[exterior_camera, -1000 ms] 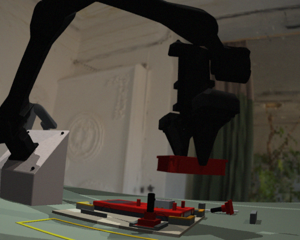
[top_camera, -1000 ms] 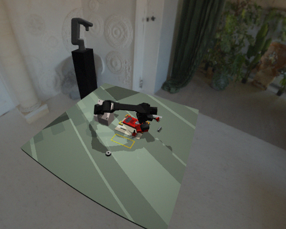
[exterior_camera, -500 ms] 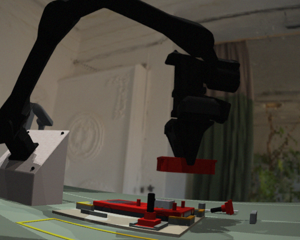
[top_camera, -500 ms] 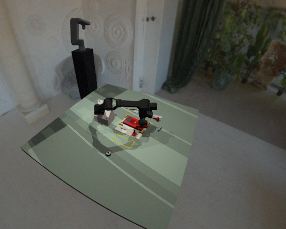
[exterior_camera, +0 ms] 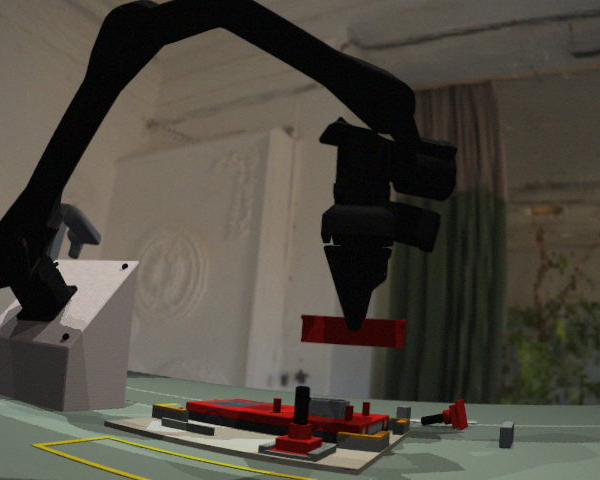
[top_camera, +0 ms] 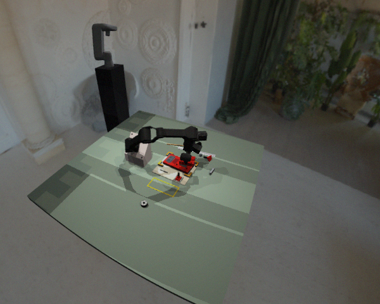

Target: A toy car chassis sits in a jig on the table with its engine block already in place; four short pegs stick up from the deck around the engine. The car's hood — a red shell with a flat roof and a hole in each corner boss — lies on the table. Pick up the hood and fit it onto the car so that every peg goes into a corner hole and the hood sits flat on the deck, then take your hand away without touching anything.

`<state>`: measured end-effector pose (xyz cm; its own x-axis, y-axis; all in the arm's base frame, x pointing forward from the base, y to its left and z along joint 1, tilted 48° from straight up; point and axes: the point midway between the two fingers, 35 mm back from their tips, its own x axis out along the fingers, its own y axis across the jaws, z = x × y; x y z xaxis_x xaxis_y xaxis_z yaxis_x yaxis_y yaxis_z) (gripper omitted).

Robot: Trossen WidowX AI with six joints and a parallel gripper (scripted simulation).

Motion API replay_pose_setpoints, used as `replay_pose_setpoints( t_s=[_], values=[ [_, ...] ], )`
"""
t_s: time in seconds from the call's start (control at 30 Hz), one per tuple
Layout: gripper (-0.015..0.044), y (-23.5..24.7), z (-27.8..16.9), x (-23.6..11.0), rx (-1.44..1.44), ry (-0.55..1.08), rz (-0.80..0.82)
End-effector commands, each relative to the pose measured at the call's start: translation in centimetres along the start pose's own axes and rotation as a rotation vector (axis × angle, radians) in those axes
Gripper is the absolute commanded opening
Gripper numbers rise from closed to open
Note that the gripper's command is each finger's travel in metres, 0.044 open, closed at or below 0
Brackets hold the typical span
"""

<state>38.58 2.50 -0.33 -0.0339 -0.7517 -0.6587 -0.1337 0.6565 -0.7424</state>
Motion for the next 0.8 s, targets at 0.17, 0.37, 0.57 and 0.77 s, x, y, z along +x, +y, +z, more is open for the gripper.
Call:
replay_pose_setpoints(
  t_s=[0.17, 0.37, 0.57, 0.77],
  values=[
    [0.0000, 2.4, -1.4, 0.1, 0.141, 0.006, -0.013],
    [0.0000, 3.7, -2.2, 0.1, 0.227, 0.006, -0.022],
    [0.0000, 4.8, -2.9, 0.2, 0.303, 0.005, -0.031],
    [0.0000, 4.8, -2.9, 0.2, 0.306, 0.005, -0.031]
  ],
)
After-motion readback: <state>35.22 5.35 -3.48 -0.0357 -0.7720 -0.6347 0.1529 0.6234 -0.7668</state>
